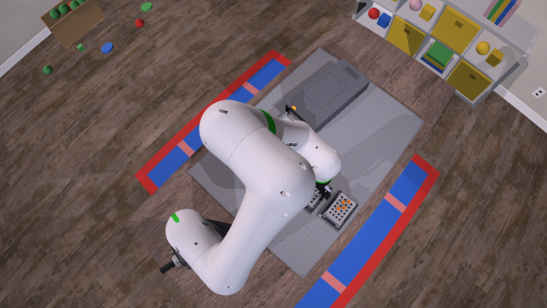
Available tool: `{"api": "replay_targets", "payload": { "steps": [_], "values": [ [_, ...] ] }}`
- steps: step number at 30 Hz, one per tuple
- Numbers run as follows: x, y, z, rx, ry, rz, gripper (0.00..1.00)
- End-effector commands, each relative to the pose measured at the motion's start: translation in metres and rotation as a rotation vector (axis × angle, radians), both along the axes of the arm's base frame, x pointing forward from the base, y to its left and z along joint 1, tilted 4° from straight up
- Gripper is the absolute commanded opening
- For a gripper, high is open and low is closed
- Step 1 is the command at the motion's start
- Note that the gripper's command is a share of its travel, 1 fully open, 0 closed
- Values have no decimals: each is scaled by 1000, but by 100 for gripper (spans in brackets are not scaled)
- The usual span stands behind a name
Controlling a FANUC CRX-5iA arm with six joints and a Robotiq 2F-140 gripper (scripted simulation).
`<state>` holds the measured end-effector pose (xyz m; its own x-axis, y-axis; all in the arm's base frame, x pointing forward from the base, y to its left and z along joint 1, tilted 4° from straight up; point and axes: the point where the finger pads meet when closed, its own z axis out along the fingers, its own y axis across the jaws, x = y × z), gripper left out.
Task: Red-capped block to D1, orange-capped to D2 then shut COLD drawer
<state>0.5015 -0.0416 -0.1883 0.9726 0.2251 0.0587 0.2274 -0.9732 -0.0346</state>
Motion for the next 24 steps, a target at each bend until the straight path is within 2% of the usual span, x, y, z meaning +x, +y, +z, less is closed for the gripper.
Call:
{"api": "replay_targets", "payload": {
  "steps": [1, 10, 11, 24],
  "values": [
    [1, 0, 1, 0, -1, 0, 66],
    [1, 0, 1, 0, -1, 0, 66],
    [-1, -1, 30, 0, -1, 0, 66],
    [-2, -2, 48, 0, -1, 0, 66]
  ]
}}
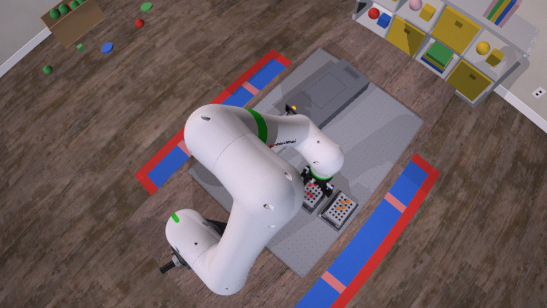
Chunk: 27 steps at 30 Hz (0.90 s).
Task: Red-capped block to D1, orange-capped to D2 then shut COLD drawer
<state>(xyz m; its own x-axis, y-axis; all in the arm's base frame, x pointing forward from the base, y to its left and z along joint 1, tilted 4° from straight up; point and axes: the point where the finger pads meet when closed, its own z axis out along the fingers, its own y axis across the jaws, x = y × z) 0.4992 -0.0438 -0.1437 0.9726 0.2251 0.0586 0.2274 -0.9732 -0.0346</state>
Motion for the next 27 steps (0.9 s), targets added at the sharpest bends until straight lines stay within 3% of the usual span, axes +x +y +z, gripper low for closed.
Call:
{"api": "replay_targets", "payload": {
  "steps": [1, 27],
  "values": [
    [1, 0, 4, 0, -1, 0, 66],
    [-1, -2, 34, 0, -1, 0, 66]
  ]
}}
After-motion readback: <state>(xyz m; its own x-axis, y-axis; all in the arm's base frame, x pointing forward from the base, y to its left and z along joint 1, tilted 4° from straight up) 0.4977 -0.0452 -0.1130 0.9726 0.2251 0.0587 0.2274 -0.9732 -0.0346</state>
